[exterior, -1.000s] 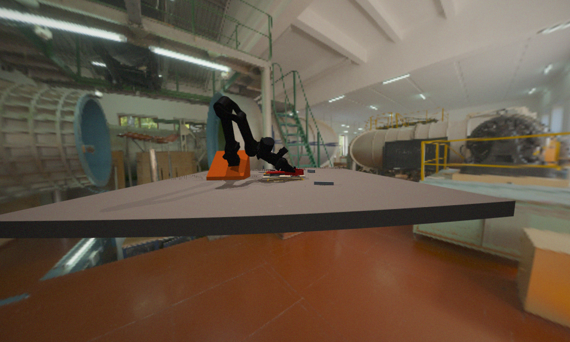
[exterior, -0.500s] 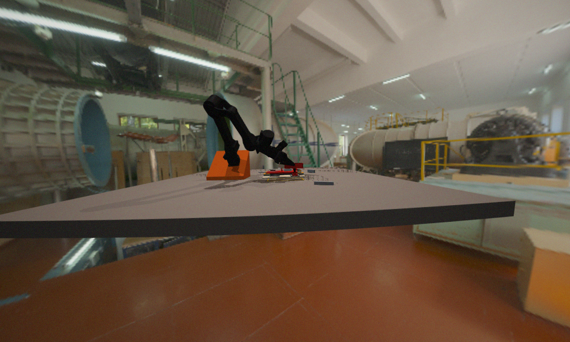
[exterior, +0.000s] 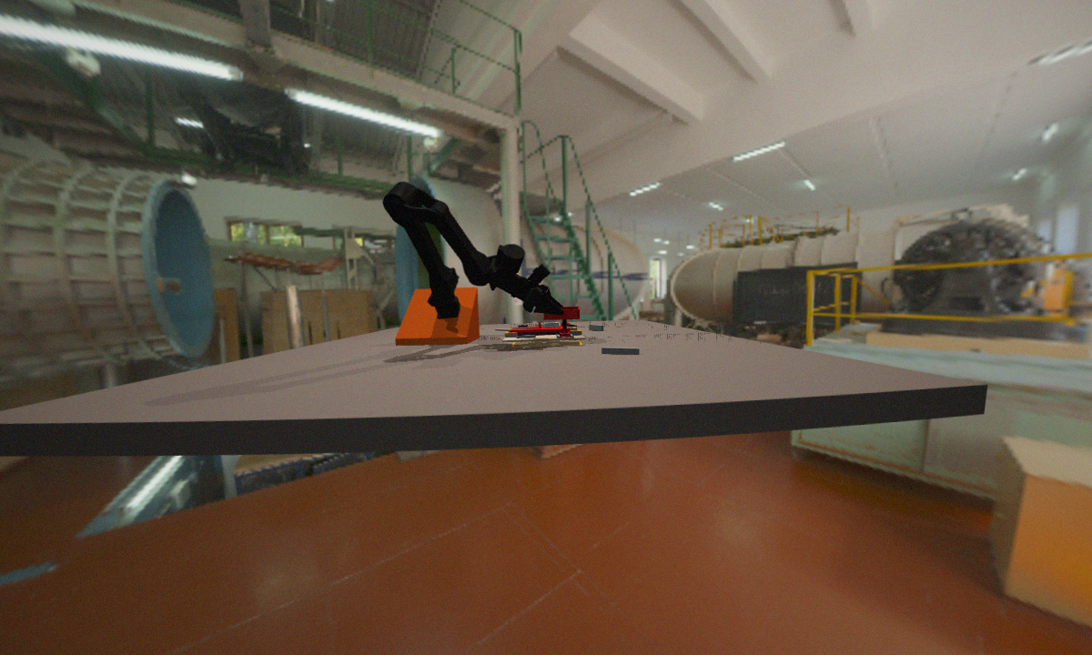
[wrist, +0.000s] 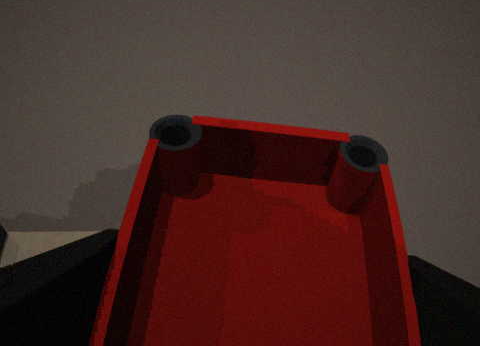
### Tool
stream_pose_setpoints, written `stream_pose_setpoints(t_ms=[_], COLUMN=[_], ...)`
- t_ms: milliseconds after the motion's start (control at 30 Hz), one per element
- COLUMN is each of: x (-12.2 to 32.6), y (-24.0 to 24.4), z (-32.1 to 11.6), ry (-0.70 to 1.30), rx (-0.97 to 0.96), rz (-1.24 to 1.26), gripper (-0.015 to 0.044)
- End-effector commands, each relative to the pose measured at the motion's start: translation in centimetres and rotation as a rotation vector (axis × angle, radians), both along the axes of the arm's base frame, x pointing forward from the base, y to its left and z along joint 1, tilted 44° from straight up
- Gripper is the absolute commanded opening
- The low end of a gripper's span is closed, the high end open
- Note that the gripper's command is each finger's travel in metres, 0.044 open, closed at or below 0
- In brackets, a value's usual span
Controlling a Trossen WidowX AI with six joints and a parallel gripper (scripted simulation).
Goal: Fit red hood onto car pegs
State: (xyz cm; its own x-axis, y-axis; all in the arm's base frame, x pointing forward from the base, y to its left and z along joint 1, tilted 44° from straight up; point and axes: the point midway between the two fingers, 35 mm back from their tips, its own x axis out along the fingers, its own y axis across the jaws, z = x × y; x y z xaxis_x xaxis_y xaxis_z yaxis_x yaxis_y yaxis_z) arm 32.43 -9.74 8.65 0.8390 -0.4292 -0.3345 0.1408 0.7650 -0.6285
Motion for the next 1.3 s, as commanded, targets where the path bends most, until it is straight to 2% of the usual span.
stream_pose_setpoints(t_ms=[0, 1267], x=[0.01, 0.02], y=[-0.05, -0.08], z=[0.0, -0.05], ry=[-0.043, -0.471], rx=[0.079, 0.914], rz=[-0.034, -0.366], gripper=[0.0, 0.0])
